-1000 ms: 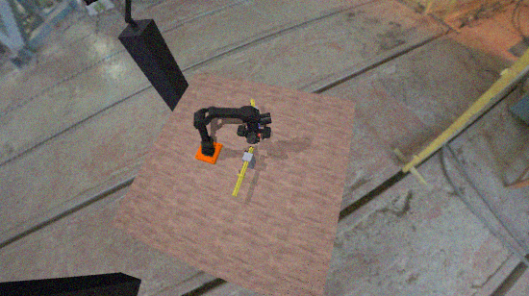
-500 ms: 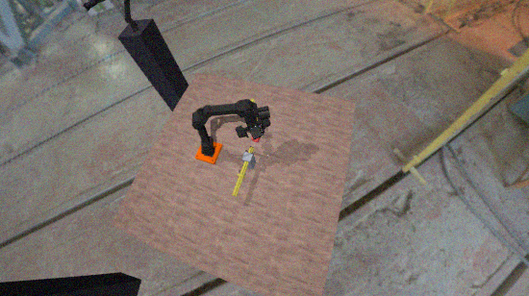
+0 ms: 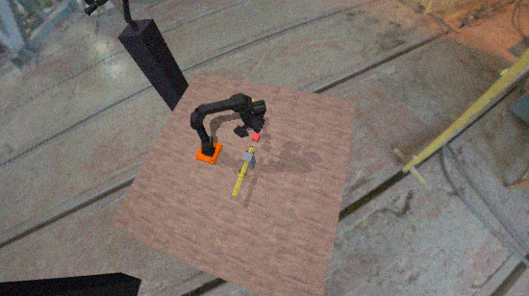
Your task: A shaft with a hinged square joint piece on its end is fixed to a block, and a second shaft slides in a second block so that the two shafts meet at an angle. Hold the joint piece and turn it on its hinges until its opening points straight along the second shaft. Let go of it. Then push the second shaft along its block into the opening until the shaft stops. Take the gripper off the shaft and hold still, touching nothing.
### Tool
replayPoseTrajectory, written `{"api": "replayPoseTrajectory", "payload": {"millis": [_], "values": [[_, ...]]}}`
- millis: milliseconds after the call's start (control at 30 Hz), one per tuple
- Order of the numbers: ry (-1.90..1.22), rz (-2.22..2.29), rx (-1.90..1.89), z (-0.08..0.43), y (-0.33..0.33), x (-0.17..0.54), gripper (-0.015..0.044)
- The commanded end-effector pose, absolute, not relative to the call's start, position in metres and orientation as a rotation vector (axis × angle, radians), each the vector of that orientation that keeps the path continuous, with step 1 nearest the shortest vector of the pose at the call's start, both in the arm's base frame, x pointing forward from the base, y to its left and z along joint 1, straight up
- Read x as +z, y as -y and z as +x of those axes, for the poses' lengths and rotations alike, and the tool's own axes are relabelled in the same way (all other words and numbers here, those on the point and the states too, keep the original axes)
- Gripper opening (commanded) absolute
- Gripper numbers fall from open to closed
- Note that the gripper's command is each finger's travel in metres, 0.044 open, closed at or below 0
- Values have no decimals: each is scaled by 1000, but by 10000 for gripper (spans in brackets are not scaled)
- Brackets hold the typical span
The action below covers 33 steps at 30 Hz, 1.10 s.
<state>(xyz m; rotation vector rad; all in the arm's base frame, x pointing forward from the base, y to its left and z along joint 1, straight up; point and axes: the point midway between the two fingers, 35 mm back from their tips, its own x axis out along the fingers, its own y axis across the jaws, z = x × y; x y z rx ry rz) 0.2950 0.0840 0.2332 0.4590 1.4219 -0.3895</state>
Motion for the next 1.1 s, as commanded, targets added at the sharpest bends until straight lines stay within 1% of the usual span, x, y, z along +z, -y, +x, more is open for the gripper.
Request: {"api": "replayPoseTrajectory", "payload": {"millis": [0, 233, 1067], "values": [[-1420, 434, -352, 292, -84, 240, 440], [-1424, 490, -390, 293, -80, 237, 440], [-1486, 1300, -788, 289, -21, 197, 440]]}}
